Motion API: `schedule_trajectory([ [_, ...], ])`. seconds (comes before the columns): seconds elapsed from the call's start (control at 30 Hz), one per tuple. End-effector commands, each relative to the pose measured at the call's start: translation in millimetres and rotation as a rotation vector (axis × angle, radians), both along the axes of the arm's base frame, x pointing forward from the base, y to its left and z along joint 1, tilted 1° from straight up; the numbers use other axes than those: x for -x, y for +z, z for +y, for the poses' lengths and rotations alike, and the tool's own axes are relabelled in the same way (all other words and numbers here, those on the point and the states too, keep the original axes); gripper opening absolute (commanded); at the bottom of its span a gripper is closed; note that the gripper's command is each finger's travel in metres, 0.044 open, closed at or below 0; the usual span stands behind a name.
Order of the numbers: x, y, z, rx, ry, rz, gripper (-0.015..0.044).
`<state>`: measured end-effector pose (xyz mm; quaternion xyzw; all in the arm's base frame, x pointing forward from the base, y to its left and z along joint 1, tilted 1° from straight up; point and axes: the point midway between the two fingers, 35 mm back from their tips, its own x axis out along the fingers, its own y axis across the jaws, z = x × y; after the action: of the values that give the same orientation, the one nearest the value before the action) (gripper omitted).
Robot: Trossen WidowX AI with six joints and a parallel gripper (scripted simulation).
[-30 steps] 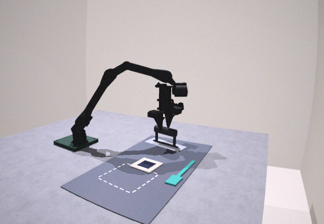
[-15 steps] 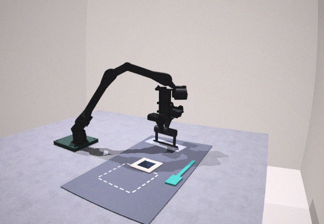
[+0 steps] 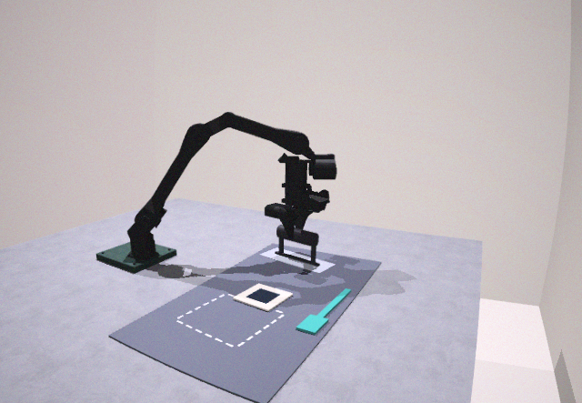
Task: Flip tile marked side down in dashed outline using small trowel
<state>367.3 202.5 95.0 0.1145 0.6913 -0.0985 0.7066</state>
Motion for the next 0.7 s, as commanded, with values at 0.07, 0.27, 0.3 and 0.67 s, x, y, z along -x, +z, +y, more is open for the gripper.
schedule_trajectory([
  [0.07,0.3,-0.8,1.6,-0.005,0.003,0.001,0.0130],
  [0.27,0.3,-0.8,1.6,-0.008,-0.102,0.004,0.0130],
  [0.3,0.3,-0.8,1.6,-0.009,-0.132,0.004,0.0130],
  [0.67,0.3,-0.8,1.6,-0.016,-0.462,0.012,0.0130],
])
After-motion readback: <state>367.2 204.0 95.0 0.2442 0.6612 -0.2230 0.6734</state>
